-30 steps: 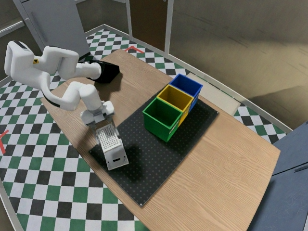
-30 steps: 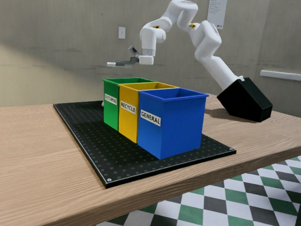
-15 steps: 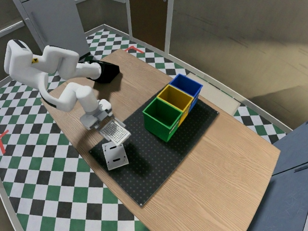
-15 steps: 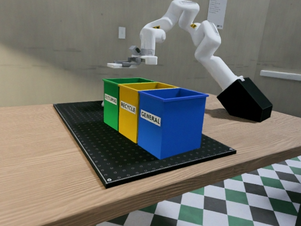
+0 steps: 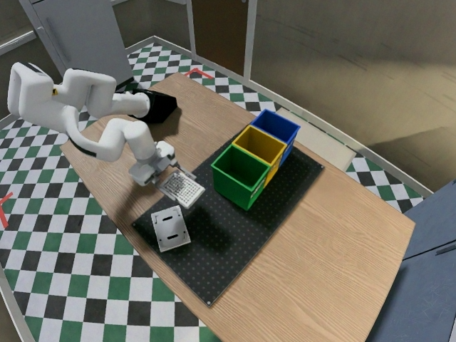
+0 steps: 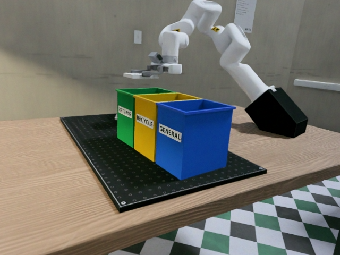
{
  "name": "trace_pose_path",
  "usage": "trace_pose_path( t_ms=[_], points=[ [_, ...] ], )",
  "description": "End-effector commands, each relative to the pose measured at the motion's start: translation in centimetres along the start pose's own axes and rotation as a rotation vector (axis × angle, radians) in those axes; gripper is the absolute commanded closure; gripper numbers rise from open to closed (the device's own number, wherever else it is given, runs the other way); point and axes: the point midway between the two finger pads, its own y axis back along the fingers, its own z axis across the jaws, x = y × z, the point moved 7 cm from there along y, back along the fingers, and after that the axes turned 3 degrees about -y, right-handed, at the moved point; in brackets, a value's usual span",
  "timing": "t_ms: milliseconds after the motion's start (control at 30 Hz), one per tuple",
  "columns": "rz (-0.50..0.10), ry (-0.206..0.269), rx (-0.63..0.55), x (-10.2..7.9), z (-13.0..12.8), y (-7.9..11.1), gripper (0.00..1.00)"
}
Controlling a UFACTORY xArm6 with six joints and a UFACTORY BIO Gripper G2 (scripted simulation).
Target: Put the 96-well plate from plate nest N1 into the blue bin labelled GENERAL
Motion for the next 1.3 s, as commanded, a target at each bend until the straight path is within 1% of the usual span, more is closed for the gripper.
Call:
trace_pose_path(
  t_ms=[0, 100, 600, 667, 1167, 1267],
  points=[
    [-0.002, 0.000, 0.002, 0.0, 1.4, -0.4, 1.00],
    [-0.002, 0.000, 0.002, 0.0, 1.7, -0.5, 1.00],
    [-0.002, 0.000, 0.002, 0.4, 6.6, -1.5, 1.00],
    [-0.002, 0.000, 0.002, 0.4, 6.6, -1.5, 1.00],
    [-0.002, 0.000, 0.002, 0.7, 11.5, -2.4, 1.00],
    [-0.002, 0.000, 0.002, 0.7, 11.9, -2.5, 1.00]
  ],
)
